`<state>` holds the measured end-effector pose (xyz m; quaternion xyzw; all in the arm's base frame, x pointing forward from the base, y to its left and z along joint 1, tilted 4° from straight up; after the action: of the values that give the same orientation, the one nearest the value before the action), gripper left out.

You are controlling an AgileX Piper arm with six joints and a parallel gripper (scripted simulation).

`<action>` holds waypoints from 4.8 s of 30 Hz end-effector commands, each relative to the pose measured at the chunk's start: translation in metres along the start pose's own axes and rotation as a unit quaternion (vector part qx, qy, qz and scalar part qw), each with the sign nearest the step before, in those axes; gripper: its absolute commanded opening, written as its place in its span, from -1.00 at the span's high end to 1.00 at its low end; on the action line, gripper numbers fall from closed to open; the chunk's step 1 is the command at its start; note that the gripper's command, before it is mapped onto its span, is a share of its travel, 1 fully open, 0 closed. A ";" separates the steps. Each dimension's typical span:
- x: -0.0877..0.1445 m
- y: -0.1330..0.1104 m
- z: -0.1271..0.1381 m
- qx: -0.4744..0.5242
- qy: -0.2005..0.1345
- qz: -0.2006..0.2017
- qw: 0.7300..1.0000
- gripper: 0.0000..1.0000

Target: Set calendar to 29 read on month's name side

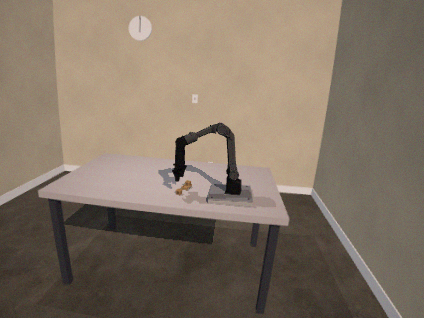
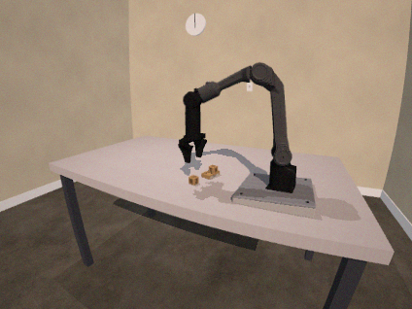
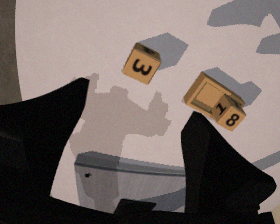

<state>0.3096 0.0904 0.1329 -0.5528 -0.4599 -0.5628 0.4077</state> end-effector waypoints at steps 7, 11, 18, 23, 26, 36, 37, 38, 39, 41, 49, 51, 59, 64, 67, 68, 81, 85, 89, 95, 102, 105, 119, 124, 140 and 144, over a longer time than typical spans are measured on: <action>-0.005 0.000 0.000 0.254 0.000 0.002 0.967 -1.00; -0.007 0.000 0.001 0.369 0.001 0.002 0.929 -1.00; -0.009 0.000 0.001 0.503 0.001 0.002 0.864 -1.00; -0.010 0.000 0.001 0.612 0.001 0.001 0.791 -1.00; -0.011 0.000 0.001 0.644 0.001 0.001 0.765 -1.00; -0.011 0.000 0.001 0.656 0.001 0.001 0.755 -0.17; -0.011 0.000 0.001 0.656 0.001 0.001 0.755 -0.17; -0.011 0.000 0.001 0.656 0.001 0.001 0.755 -0.17; -0.011 0.000 0.001 0.656 0.001 0.001 0.755 -0.17; -0.011 0.000 0.001 0.656 0.001 0.001 0.755 -0.17; -0.011 0.000 0.001 0.656 0.001 0.001 0.755 -0.17; -0.011 0.000 0.001 0.656 0.001 0.001 0.755 -0.17; -0.011 0.000 0.001 0.656 0.001 0.001 0.755 -0.17; -0.011 0.000 0.001 0.656 0.001 0.001 0.755 -0.17; -0.011 0.000 0.001 0.656 0.001 0.001 0.755 -0.17; -0.011 0.000 0.001 0.656 0.001 0.001 0.755 -0.17; -0.016 0.000 0.001 0.656 0.001 0.002 0.755 -0.17; -0.017 0.000 0.001 0.656 0.001 0.001 0.755 -0.17; -0.023 0.000 0.001 0.656 0.001 0.002 0.755 -0.17; -0.031 0.000 0.001 0.656 0.001 0.002 0.755 -0.17; -0.039 0.001 0.001 0.656 0.001 0.002 0.755 -0.17; -0.044 0.000 0.000 0.656 0.001 0.002 0.755 -0.17; -0.058 0.001 0.000 0.656 0.000 0.001 0.755 -0.17; -0.062 0.001 0.000 0.656 0.001 0.001 0.755 -0.17; -0.063 0.001 0.000 0.656 0.000 0.001 0.755 -0.17; -0.063 0.001 0.000 0.656 0.001 0.001 0.755 -0.17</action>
<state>0.3143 0.0877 0.0712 -0.1488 -0.7162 -0.1235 0.6706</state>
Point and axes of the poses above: the point where the finger pads meet when closed, its own x axis back along the fingers, its own z axis across the jaws, y = z × x, the point moved 4 cm from there along x, back along the fingers, and after that the axes turned 14 degrees about -x, right-handed, at the moved point
